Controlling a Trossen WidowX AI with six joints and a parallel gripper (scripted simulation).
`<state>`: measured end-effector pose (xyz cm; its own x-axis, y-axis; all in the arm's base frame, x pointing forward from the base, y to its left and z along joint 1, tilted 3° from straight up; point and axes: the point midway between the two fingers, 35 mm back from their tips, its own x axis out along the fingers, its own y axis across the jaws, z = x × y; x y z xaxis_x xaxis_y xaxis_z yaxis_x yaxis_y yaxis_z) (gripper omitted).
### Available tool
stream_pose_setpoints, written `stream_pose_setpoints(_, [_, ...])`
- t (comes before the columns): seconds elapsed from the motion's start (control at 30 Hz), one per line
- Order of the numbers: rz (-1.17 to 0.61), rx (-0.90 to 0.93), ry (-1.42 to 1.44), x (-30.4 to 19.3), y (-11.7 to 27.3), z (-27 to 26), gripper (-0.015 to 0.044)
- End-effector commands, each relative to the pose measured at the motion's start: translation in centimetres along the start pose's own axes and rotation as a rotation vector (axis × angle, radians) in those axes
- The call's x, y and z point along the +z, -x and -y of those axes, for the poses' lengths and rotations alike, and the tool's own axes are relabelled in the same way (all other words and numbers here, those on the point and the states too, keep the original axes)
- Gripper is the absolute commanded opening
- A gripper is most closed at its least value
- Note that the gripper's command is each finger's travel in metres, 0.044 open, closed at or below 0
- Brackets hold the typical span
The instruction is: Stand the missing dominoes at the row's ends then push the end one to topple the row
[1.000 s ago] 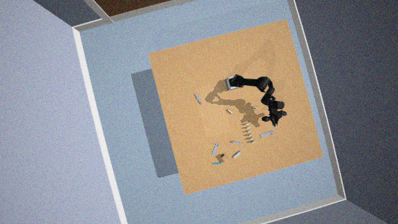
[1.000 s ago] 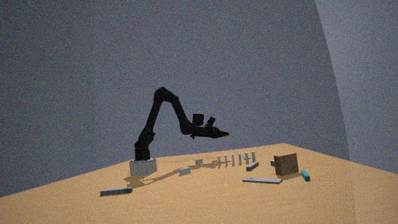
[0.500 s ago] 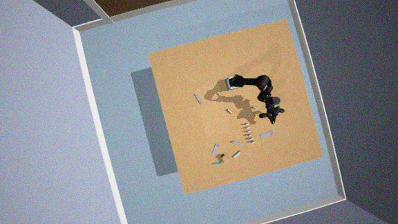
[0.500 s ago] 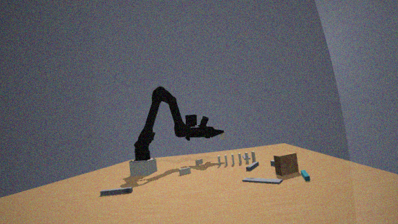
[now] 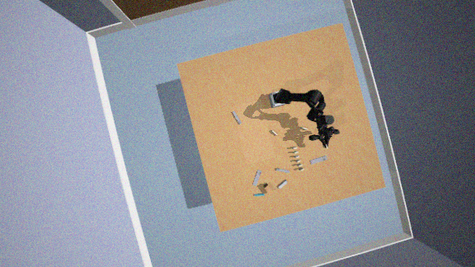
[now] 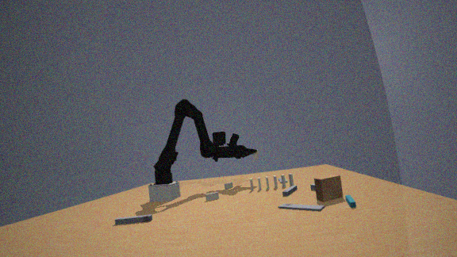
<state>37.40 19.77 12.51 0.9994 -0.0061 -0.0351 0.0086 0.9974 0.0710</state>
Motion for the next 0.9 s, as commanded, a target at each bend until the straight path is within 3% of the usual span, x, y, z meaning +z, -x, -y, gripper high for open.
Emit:
stream_pose_setpoints(0.0, [-0.005,-0.003,0.012,-0.9,-0.3,-0.1,0.0020])
stream_pose_setpoints(0.87, [-0.036,-0.003,0.060,-9.3,-1.8,0.0,0.0020])
